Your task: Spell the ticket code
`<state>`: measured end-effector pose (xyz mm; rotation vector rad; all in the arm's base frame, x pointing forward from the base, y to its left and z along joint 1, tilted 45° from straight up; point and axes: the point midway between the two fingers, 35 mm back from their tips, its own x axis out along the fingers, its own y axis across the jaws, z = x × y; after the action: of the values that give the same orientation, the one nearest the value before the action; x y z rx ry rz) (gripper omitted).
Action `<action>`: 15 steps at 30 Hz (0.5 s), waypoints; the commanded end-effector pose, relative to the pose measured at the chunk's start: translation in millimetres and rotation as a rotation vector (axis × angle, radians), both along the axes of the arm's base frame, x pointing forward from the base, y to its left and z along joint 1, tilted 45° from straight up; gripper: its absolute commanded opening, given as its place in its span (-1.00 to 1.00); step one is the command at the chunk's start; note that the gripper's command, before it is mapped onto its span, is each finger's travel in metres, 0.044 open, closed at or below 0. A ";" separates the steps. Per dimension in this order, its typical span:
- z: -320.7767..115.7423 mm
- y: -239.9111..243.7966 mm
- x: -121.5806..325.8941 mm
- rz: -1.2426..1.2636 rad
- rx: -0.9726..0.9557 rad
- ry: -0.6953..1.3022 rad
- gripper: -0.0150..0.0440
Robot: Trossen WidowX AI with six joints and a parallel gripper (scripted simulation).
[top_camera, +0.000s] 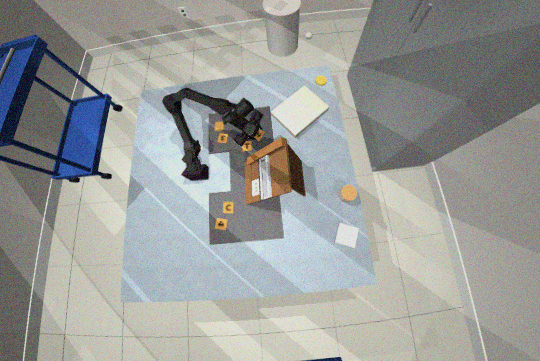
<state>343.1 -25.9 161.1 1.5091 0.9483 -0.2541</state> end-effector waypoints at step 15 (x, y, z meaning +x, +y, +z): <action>16.3 -107.7 10.8 -0.242 -0.130 -0.121 -0.49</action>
<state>352.2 -117.7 180.1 1.5252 0.6620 -0.3739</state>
